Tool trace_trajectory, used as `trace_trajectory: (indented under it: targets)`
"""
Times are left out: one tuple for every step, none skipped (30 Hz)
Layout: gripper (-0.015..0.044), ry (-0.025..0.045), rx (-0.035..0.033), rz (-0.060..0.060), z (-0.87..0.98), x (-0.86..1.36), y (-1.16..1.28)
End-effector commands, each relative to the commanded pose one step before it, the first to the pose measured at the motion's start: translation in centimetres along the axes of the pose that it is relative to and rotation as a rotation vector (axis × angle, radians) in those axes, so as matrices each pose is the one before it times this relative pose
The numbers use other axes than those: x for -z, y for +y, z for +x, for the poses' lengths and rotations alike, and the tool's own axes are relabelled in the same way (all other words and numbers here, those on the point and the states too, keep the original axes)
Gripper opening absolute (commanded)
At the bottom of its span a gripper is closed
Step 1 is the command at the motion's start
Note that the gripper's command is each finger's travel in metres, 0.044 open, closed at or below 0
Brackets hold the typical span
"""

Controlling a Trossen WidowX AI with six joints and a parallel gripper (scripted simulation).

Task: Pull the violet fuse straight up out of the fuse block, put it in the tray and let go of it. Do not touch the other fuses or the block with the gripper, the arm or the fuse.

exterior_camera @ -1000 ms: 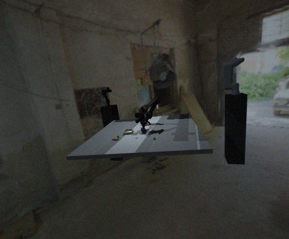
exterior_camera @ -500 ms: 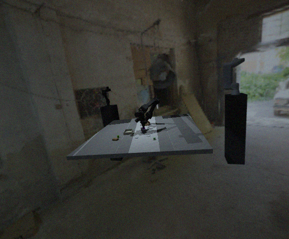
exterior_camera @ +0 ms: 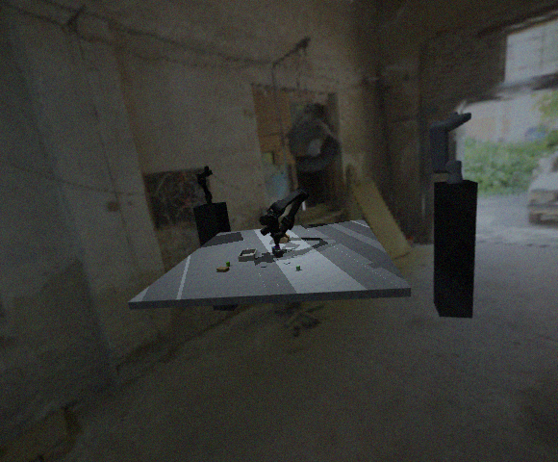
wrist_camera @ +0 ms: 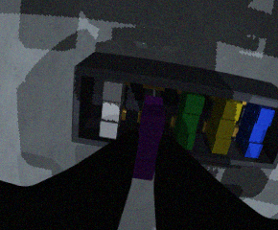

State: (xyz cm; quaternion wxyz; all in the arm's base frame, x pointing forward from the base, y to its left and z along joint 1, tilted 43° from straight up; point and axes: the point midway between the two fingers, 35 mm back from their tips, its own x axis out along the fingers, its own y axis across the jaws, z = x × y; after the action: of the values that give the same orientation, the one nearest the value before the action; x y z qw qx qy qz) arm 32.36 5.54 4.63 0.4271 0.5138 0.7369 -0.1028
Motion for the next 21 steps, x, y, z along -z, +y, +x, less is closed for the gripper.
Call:
trace_trajectory:
  targets:
    - [0.0000,-0.00501,0.00309,-0.0041,-0.265,-0.038,-0.009]
    - [0.0000,0.00006,-0.00004,0.0001,-0.049,0.002,-0.002]
    - [0.0000,0.00006,-0.00004,0.0001,-0.049,0.002,-0.002]
    - [0.0000,0.00006,-0.00004,0.0001,-0.049,0.002,-0.002]
    - [0.0000,0.00006,-0.00004,0.0001,-0.049,0.002,-0.002]
    - [0.0000,0.00006,-0.00004,0.0001,-0.049,0.002,-0.002]
    - [0.0000,0.00007,-0.00004,0.0001,-0.049,0.002,-0.002]
    - [0.0000,0.00007,-0.00004,0.0001,-0.049,0.002,-0.002]
    - [0.0000,0.00007,-0.00004,0.0001,-0.049,0.002,-0.002]
    - [0.0000,0.00007,-0.00004,0.0001,-0.050,0.002,-0.002]
    - [0.0000,0.00007,-0.00004,0.0001,-0.050,0.002,-0.002]
    - [0.0000,0.00007,-0.00004,0.0001,-0.050,0.002,-0.002]
    - [0.0000,0.00007,-0.00004,0.0001,-0.050,0.002,-0.002]
    - [0.0000,-0.00002,0.00001,0.0000,-0.027,-0.001,0.001]
    - [0.0000,-0.00005,0.00002,0.0000,-0.081,-0.003,0.002]
    - [0.0000,-0.00007,0.00004,0.0000,-0.135,-0.004,0.002]
    - [0.0000,-0.00008,0.00005,0.0000,-0.163,-0.004,0.002]
    - [0.0000,-0.00007,0.00005,0.0000,-0.164,-0.004,0.002]
    - [0.0000,-0.00006,0.00004,0.0000,-0.164,-0.003,0.001]
    - [0.0000,-0.00005,0.00004,0.0000,-0.164,-0.002,0.000]
    - [0.0000,-0.00004,0.00004,0.0000,-0.164,-0.001,-0.001]
